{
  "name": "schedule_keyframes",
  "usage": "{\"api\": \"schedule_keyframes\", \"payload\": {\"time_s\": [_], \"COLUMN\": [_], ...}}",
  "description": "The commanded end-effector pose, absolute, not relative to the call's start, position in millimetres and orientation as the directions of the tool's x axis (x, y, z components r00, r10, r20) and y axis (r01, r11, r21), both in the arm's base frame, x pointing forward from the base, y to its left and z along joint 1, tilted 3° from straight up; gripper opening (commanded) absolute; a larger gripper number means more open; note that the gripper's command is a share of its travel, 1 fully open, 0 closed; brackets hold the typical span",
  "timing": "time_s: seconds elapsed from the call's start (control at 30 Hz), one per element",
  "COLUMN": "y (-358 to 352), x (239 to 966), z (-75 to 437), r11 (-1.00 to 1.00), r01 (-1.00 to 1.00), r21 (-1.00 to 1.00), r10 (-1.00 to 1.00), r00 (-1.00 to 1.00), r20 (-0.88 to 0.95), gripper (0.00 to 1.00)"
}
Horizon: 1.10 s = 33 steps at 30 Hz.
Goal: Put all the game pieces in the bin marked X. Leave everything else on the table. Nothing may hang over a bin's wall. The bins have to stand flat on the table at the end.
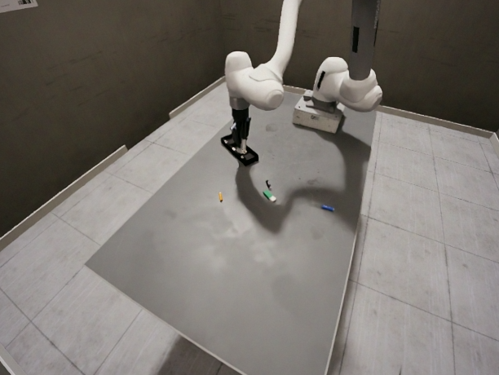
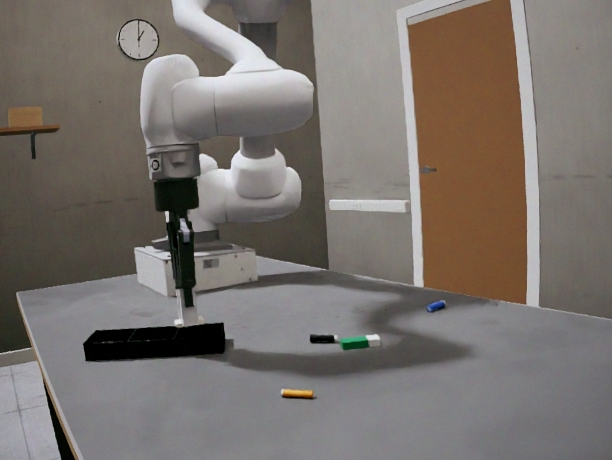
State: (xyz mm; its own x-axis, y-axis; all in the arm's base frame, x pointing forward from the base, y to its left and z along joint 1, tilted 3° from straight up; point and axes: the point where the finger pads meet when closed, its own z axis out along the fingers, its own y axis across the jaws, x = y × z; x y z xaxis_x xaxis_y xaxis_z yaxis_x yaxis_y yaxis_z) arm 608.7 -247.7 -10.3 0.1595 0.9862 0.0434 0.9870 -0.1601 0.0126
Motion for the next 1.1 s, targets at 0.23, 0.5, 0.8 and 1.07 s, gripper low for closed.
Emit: {"api": "schedule_keyframes", "payload": {"time_s": [0.23, 0.5, 0.8, 1.07], "y": [-279.5, -297.6, -296.7, -296.1], "x": [570.3, 548.1, 549.1, 549.6], "z": [-11.6, -12.8, -12.7, -20.6], "r11": [-0.447, -0.448, -0.447, -0.448], "r01": [0.894, 0.894, 0.894, 0.894], "r21": [0.001, 0.001, 0.001, 0.001], "r10": [0.893, 0.893, 0.893, 0.893], "r00": [0.447, 0.447, 0.447, 0.447], "r20": [0.045, 0.045, 0.045, 0.045], "gripper": [0.21, 0.21, 0.21, 0.21]}}
